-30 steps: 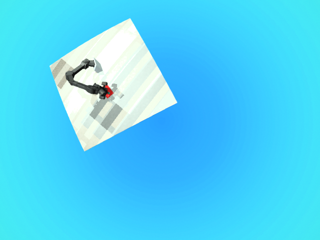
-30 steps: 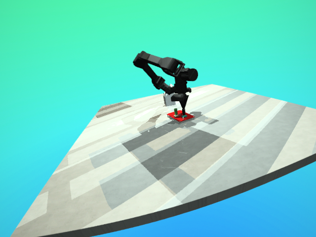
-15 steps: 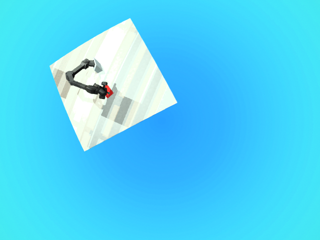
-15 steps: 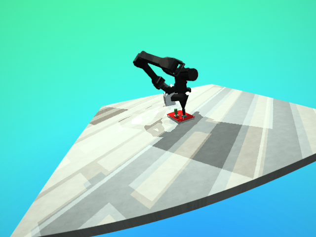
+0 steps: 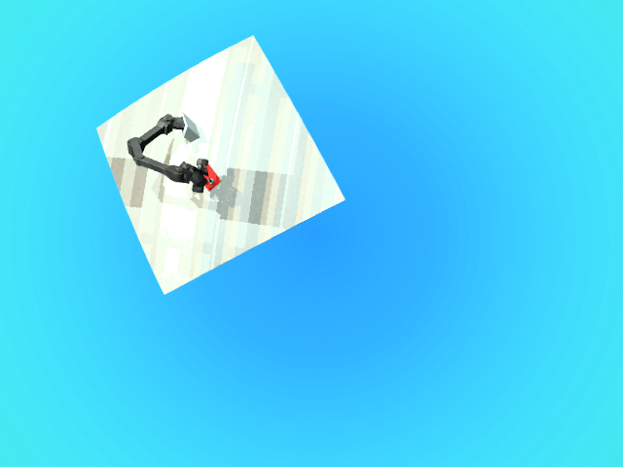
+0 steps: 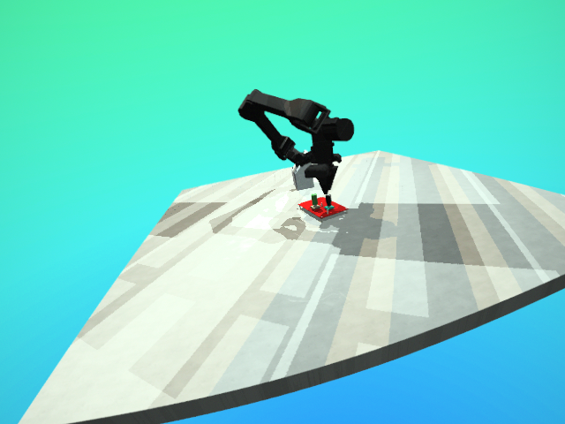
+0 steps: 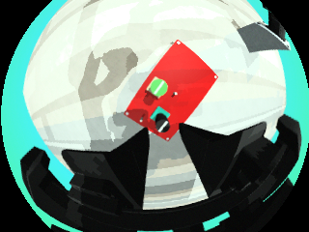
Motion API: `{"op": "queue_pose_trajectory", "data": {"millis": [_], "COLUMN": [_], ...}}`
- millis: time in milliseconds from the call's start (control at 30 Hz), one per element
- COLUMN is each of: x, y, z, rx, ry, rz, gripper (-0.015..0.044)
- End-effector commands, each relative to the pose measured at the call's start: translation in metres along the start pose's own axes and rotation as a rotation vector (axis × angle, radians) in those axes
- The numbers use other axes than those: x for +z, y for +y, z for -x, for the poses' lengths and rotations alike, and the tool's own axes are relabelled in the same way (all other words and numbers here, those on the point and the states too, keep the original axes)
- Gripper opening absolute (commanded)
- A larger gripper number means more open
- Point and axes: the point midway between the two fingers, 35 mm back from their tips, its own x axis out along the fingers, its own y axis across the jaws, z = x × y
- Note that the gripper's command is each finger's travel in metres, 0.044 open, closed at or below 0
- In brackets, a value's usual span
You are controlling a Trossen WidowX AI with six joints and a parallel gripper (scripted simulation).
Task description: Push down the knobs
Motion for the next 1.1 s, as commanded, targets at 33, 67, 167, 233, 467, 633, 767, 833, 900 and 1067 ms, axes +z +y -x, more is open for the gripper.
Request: {"op": "queue_pose_trajectory", "data": {"millis": [33, 67, 167, 233, 467, 633, 767, 833, 900, 1067], "x": [0.008, 0.014, 0.033, 0.046, 0.099, 0.105, 0.105, 0.105, 0.105, 0.105], "y": [-0.014, -0.024, -0.054, -0.075, -0.143, -0.149, -0.149, -0.149, -0.149, -0.149], "z": [0.006, 0.01, 0.019, 0.024, 0.025, 0.024, 0.024, 0.024, 0.024, 0.024], "rx": [-0.007, -0.011, -0.015, -0.015, -0.008, -0.007, -0.007, -0.007, -0.007, -0.007], "ry": [0.006, 0.009, 0.013, 0.013, 0.003, 0.001, 0.001, 0.001, 0.001, 0.001], "rz": [0.001, 0.002, 0.004, 0.005, 0.007, 0.007, 0.007, 0.007, 0.007, 0.007], "gripper": [0.0289, 0.0315, 0.0394, 0.044, 0.044, 0.044, 0.044, 0.044, 0.044, 0.044]}}
